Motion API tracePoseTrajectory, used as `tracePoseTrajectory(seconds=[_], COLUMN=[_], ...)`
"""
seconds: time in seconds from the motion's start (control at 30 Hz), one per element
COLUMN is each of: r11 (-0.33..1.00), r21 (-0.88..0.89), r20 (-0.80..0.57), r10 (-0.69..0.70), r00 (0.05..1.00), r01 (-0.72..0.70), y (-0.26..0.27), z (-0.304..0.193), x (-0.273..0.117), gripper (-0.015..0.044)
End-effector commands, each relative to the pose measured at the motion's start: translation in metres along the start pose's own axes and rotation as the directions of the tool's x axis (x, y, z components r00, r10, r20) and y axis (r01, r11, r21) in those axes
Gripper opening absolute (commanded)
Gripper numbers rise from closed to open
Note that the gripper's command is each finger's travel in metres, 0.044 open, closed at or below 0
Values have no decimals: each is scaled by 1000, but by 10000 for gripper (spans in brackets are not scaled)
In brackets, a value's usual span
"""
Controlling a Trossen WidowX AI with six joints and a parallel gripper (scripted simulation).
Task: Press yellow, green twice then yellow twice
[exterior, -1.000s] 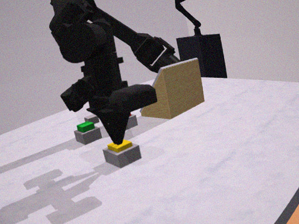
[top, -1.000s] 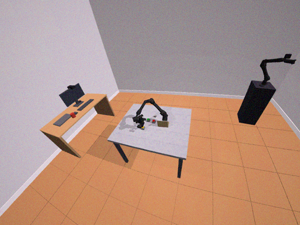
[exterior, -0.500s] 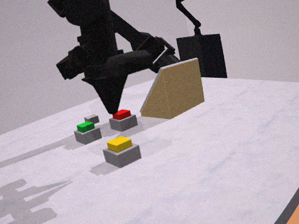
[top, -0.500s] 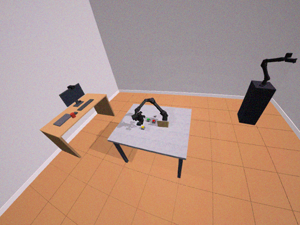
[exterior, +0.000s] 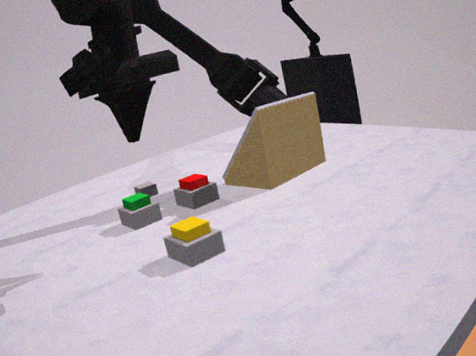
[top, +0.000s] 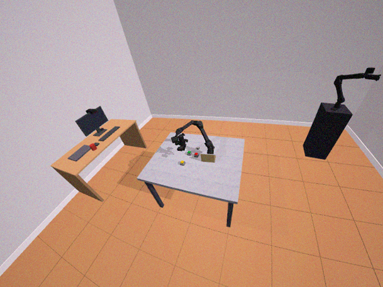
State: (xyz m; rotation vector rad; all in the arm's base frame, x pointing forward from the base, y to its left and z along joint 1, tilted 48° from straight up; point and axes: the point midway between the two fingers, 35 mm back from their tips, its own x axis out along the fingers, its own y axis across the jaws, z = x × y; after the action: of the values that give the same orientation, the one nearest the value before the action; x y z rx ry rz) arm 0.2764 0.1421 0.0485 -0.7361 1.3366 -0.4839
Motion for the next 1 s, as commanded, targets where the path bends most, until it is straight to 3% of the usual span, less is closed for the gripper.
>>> tracePoseTrajectory(seconds=[0.0,0.27,0.43,0.97], r11=[1000,1000,1000,1000], r21=[0,4,5,5], r20=[10,14,15,15], r10=[-14,-24,-26,-26], r00=[1000,1000,1000,1000], r01=[14,24,26,26], y=[-55,-76,-77,-78], z=[-13,-20,-19,-18], x=[0,4,61,82], gripper=[20,20,20,20])
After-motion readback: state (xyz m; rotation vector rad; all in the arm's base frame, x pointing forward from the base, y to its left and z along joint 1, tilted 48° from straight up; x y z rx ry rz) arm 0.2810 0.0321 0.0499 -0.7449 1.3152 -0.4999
